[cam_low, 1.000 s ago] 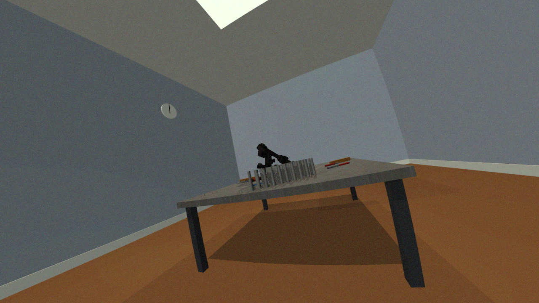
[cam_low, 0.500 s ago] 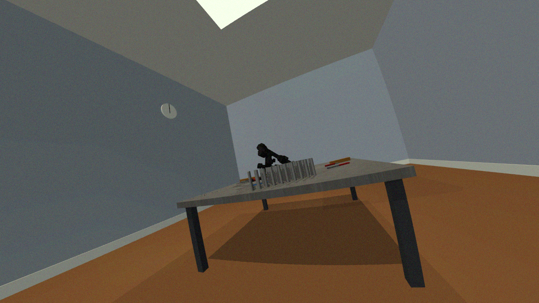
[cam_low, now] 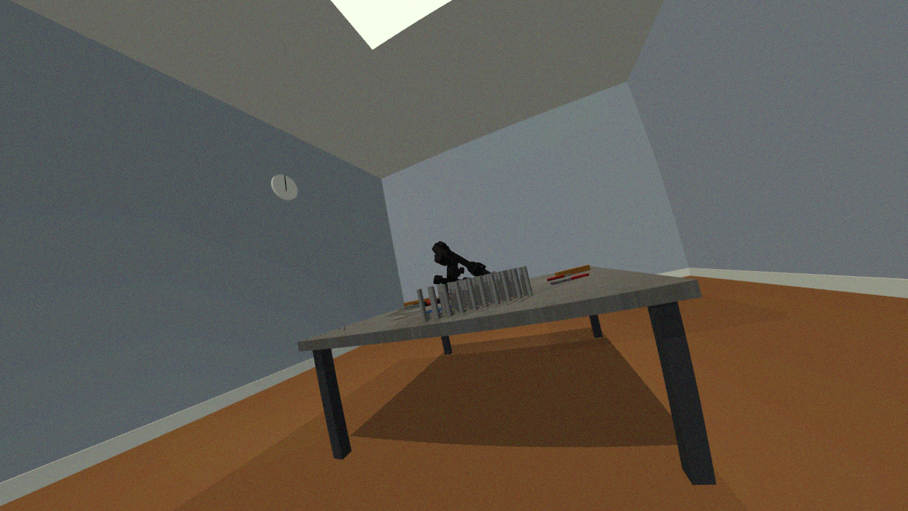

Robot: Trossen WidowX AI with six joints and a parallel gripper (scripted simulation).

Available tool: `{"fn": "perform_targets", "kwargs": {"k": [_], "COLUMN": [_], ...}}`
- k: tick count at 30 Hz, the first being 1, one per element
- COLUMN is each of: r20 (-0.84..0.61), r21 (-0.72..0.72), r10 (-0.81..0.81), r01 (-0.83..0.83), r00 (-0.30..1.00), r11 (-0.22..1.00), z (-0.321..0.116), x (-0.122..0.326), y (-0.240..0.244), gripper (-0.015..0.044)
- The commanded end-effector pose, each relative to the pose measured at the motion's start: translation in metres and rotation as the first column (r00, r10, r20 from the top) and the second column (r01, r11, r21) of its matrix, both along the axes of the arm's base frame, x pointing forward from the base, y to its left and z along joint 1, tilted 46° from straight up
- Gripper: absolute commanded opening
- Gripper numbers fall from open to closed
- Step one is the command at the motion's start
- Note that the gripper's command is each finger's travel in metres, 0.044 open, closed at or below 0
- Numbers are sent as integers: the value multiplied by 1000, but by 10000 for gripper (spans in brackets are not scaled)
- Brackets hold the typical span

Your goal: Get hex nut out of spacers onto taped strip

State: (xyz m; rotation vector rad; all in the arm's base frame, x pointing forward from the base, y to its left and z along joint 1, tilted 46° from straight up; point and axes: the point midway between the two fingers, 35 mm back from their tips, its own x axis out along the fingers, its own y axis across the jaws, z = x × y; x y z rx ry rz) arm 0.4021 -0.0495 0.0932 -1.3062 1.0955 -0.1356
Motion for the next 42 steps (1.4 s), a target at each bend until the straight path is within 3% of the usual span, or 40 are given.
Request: {"fn": "perform_targets", "kwargs": {"k": [1, 42], "r20": [13, 14], "r21": [3, 4], "r10": [-2, -1], "r01": [2, 1], "r00": [1000, 1000], "r11": [1000, 1000], "z": [2, -8], "x": [5, 24], "y": [3, 13], "gripper": [0, 0]}}
